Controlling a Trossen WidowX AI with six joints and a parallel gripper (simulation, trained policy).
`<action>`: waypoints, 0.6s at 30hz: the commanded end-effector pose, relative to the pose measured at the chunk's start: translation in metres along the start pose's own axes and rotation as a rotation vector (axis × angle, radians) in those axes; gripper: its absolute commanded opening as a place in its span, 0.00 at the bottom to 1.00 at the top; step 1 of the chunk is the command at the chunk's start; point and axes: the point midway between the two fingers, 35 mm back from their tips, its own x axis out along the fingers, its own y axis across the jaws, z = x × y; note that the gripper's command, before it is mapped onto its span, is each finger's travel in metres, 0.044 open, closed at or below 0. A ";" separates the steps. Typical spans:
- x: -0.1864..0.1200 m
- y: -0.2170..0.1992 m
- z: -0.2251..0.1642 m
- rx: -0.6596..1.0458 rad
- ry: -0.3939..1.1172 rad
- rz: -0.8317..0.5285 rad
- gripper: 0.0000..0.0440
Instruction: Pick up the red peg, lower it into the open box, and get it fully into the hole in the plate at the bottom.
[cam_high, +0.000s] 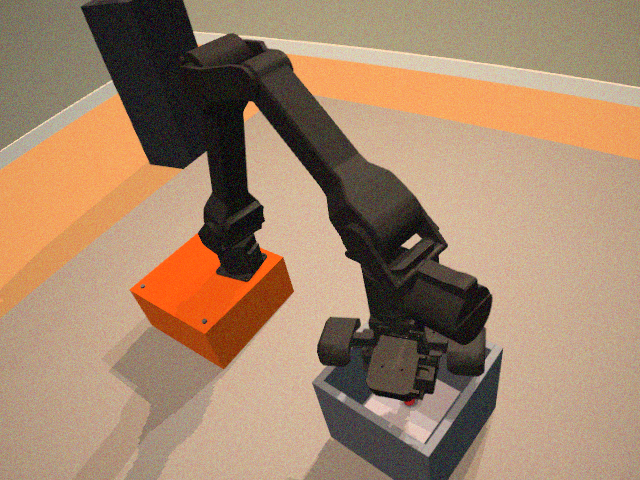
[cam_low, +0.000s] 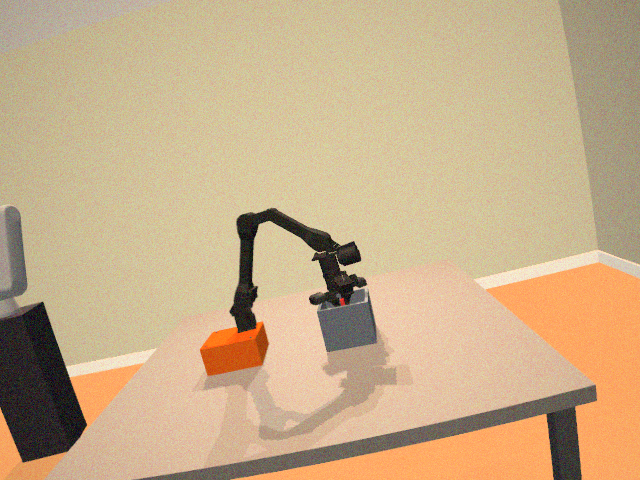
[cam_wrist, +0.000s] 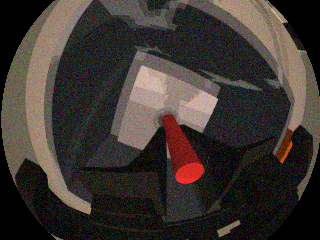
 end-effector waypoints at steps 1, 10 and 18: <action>0.005 0.001 0.000 -0.016 0.011 -0.013 0.20; -0.005 0.006 0.001 -0.011 0.094 0.008 0.37; -0.022 0.012 0.008 0.011 0.170 0.064 0.42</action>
